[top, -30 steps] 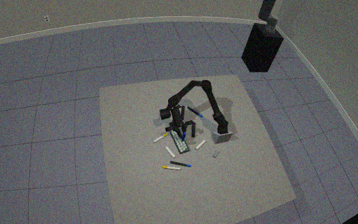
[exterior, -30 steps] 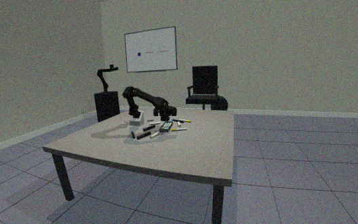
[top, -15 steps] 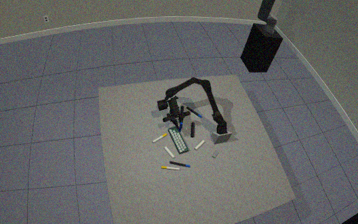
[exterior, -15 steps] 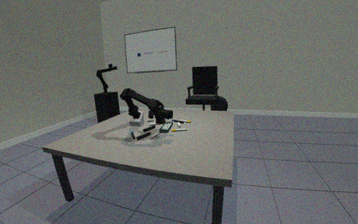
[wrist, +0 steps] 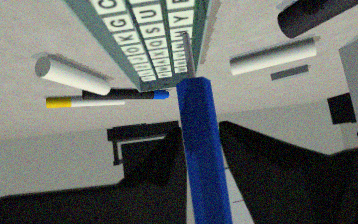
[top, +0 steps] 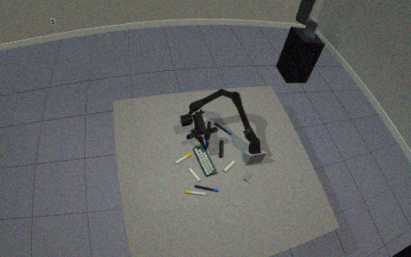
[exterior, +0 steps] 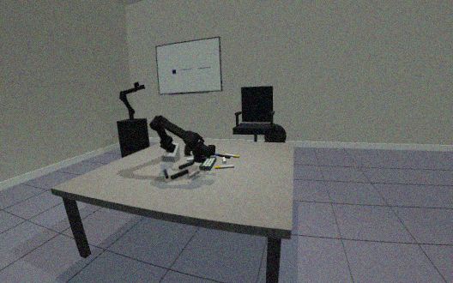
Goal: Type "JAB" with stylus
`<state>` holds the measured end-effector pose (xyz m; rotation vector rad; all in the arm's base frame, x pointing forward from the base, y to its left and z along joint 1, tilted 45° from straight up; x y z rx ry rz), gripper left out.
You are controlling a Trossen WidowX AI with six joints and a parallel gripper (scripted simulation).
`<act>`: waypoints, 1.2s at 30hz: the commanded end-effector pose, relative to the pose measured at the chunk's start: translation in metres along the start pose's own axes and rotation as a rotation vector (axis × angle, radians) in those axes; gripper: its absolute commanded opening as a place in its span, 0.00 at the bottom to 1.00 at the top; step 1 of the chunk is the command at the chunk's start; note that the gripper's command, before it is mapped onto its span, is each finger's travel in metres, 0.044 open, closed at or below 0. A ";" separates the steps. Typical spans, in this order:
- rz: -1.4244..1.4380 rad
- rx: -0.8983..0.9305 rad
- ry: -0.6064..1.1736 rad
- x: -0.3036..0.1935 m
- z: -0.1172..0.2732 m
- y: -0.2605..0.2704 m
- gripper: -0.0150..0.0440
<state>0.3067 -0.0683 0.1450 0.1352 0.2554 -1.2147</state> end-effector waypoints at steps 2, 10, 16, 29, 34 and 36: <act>0.002 -0.005 -0.001 0.004 -0.003 -0.001 0.25; 0.002 -0.005 -0.002 0.006 -0.003 -0.001 0.39; 0.002 -0.005 -0.002 0.007 -0.004 -0.002 0.39; 0.002 -0.005 -0.002 0.011 -0.006 -0.002 0.39; 0.002 -0.005 -0.002 0.013 -0.007 -0.003 0.39; 0.002 -0.005 -0.002 0.013 -0.007 -0.003 0.39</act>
Point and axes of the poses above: the point midway between the two fingers, 35 mm back from their tips, its own z axis back along the fingers, its own y axis across the jaws, x = y × z, the point moved 4 cm from there along z, back along the fingers, and after that the axes turned 12 degrees about z, right-handed, at the moved point
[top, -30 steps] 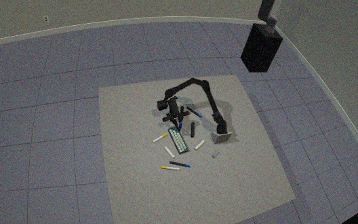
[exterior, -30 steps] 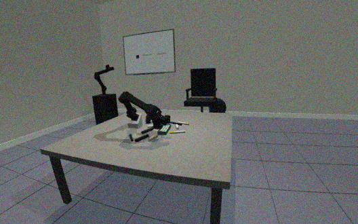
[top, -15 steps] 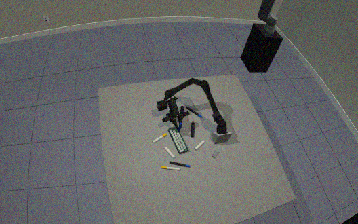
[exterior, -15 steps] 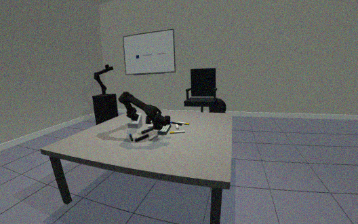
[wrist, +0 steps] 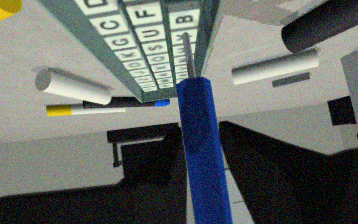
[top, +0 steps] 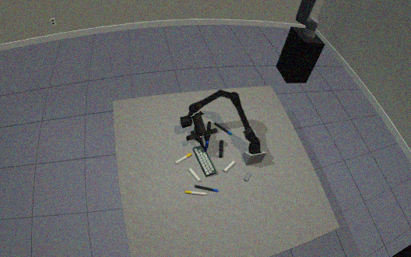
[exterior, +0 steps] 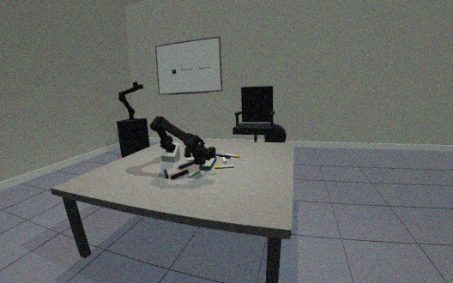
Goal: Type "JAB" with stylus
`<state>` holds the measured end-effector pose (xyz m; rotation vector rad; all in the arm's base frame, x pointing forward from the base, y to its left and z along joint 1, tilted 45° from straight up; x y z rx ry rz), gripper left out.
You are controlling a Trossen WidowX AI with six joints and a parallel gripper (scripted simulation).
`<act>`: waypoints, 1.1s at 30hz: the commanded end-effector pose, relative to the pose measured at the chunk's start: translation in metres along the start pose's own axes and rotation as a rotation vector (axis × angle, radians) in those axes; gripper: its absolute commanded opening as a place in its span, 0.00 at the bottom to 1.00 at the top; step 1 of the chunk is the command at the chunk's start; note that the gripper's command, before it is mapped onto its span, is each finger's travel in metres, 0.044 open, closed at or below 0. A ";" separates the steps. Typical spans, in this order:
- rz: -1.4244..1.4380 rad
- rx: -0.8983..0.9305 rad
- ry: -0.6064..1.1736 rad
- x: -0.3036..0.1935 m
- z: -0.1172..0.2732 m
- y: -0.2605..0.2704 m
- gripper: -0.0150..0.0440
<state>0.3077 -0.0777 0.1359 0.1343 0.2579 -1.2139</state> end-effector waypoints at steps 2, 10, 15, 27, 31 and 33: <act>0.002 -0.003 -0.004 0.003 -0.001 -0.001 0.39; 0.002 -0.003 -0.004 0.004 -0.002 -0.001 0.39; 0.002 -0.003 -0.004 0.005 -0.003 -0.001 0.39; 0.002 -0.003 -0.004 0.009 -0.005 -0.002 0.39; 0.002 -0.003 -0.004 0.011 -0.006 -0.003 0.39; 0.002 -0.003 -0.004 0.011 -0.006 -0.003 0.39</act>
Point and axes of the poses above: the point midway between the two fingers, 35 mm back from their tips, its own z axis back along the fingers, its own y axis across the jaws, x = y × z, the point moved 4 cm from there along z, back along the fingers, and after that the axes turned 12 degrees about z, right-handed, at the moved point
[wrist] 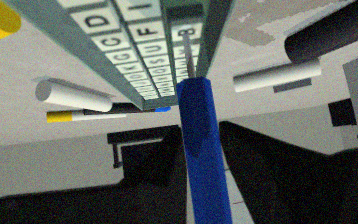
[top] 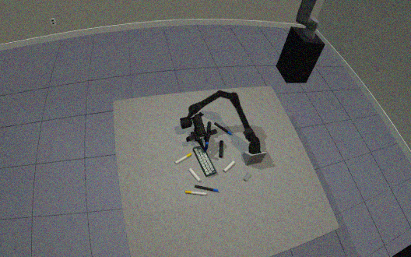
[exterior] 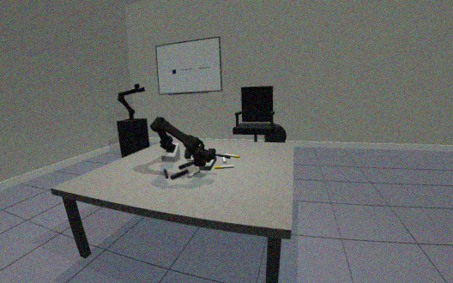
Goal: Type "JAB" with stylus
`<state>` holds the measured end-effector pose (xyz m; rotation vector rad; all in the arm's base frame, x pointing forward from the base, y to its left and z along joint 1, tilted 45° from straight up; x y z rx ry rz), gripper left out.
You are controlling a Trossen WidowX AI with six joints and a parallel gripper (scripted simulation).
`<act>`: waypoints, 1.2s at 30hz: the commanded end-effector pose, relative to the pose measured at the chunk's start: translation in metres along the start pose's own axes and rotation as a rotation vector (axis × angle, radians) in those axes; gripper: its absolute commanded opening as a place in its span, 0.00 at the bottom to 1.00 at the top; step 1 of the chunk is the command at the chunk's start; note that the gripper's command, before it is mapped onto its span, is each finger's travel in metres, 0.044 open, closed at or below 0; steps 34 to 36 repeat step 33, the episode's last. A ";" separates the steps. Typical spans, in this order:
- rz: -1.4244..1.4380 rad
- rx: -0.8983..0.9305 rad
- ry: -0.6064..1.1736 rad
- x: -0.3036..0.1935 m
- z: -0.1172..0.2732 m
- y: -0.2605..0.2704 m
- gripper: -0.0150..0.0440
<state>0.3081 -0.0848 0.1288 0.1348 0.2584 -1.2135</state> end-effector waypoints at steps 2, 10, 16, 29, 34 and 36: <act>0.001 -0.003 -0.005 0.003 -0.002 -0.001 0.39; 0.001 -0.003 -0.005 0.001 0.000 -0.001 0.39; 0.001 -0.003 -0.004 -0.013 0.008 0.003 0.39; 0.009 -0.004 -0.009 -0.028 0.017 0.006 0.39; 0.009 -0.004 -0.009 -0.028 0.017 0.006 0.39; 0.009 -0.004 -0.009 -0.028 0.017 0.006 0.39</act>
Point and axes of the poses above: the point midway between the two fingers, 35 mm back from their tips, its own z axis back along the fingers, its own y axis across the jaws, x = y × z, the point moved 4 cm from there along z, back along the fingers, and after that the axes turned 12 degrees about z, right-handed, at the moved point
